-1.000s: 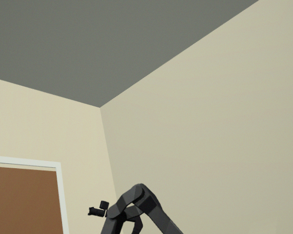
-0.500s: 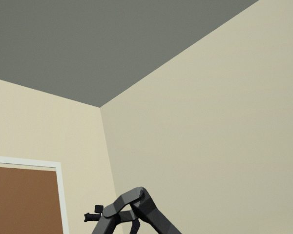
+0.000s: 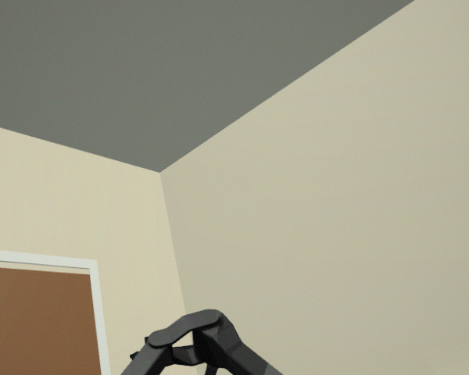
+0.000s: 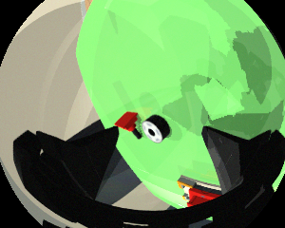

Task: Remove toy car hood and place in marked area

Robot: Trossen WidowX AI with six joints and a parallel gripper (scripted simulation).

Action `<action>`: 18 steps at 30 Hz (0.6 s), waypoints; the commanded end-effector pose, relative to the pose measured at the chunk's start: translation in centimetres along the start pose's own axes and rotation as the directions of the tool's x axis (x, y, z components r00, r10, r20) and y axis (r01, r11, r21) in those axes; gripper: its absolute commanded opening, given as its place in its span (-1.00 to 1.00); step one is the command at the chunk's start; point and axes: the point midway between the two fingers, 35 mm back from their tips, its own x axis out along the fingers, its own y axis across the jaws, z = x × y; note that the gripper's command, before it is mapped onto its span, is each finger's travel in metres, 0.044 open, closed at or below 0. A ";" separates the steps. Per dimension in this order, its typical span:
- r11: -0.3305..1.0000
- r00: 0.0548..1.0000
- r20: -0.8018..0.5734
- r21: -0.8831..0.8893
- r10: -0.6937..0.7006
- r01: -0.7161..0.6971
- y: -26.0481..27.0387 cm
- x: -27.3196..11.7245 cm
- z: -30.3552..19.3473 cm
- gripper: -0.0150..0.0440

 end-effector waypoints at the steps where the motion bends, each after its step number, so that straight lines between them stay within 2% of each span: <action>1: 0.985 0.992 -0.059 -0.140 -0.110 0.101 -0.5 0.8 -3.5 1.00; 5: 0.929 0.965 -0.106 -0.314 -0.240 0.197 -1.5 1.0 -7.3 1.00; 9: 0.818 0.920 -0.125 -0.512 -0.373 0.262 -2.7 0.4 -11.0 1.00; 13: 0.639 0.860 -0.106 -0.715 -0.498 0.282 -3.9 -0.8 -14.5 1.00; 18: 0.339 0.788 -0.025 -0.911 -0.615 0.236 -5.1 -3.1 -17.9 1.00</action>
